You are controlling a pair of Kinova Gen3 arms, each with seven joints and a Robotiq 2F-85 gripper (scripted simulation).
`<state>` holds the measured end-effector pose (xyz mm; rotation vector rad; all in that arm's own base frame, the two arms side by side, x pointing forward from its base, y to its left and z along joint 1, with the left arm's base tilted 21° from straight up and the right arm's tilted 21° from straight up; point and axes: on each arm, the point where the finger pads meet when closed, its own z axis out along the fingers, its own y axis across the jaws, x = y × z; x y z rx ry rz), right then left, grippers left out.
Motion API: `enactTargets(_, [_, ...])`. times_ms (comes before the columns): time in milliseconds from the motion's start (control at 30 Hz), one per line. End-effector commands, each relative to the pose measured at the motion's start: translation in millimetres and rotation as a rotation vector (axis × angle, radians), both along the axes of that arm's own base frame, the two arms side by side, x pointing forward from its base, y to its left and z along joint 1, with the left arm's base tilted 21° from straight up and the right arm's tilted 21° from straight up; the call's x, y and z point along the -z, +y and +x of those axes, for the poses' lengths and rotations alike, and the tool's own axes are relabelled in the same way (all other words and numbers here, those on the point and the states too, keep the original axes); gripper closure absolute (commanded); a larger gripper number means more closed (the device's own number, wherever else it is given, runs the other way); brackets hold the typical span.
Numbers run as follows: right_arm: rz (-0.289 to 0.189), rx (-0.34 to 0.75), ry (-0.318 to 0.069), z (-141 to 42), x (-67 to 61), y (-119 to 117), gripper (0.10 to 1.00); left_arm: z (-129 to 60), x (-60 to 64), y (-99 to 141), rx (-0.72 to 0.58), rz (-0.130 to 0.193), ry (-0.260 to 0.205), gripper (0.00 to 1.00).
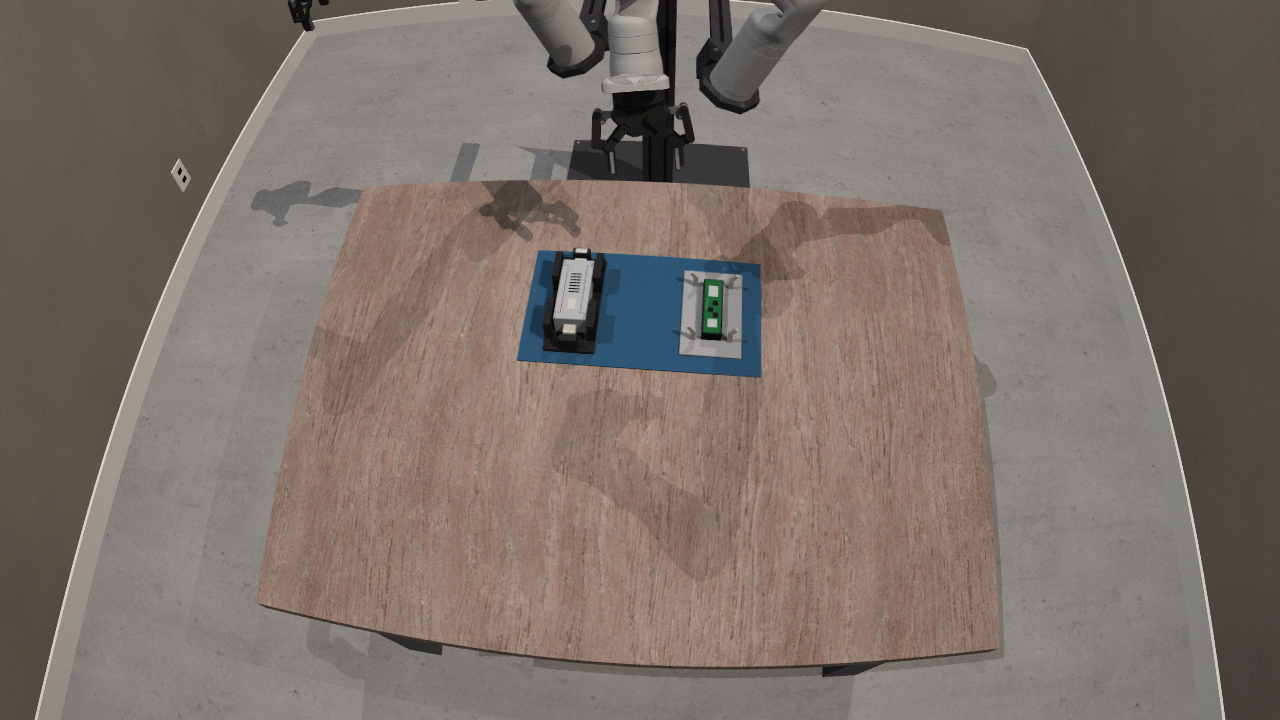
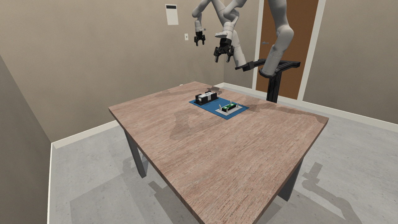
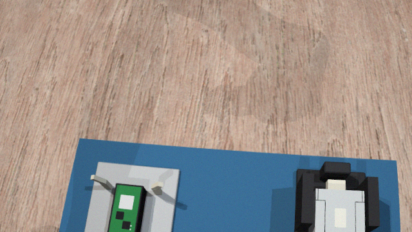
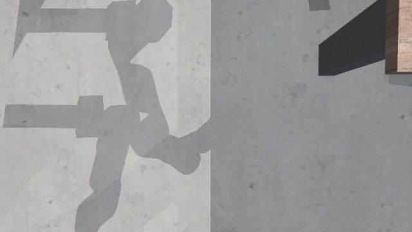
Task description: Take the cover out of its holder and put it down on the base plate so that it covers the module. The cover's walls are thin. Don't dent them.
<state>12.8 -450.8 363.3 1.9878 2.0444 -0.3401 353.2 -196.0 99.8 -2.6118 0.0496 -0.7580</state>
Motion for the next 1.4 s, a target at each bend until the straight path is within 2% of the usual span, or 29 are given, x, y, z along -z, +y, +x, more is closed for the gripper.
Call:
enactTargets(0, [-0.001,0.000,-0.001,-0.1,-0.6,-0.1,0.100,0.5,-0.4,-0.2,-0.009,-0.010,0.064,0.002])
enactTargets(200, [-0.001,0.000,-0.001,-0.1,-0.6,-0.1,0.100,0.8,0.0,-0.2,-0.024,-0.030,0.187,0.002])
enactTargets(433, [-0.001,0.000,-0.001,-0.1,-0.6,-0.1,0.100,0.8,0.0,-0.2,-0.024,-0.030,0.187,0.002])
enactTargets(767, [-0.001,0.000,-0.001,-0.1,-0.6,-0.1,0.100,1.0,0.3,-0.2,-0.050,-0.062,0.392,0.002])
enactTargets(1000, [-0.001,0.000,-0.001,-0.1,-0.6,-0.1,0.100,1.0,0.3,-0.2,-0.050,-0.062,0.392,0.002])
enactTargets(1333, [-0.001,0.000,-0.001,-0.1,-0.6,-0.1,0.100,19.8,55.0,-16.0,-0.057,-0.070,0.440,0.002])
enactTargets(1367, [-0.001,0.000,-0.001,-0.1,-0.6,-0.1,0.100,19.8,55.0,-16.0,-0.057,-0.070,0.440,0.002])
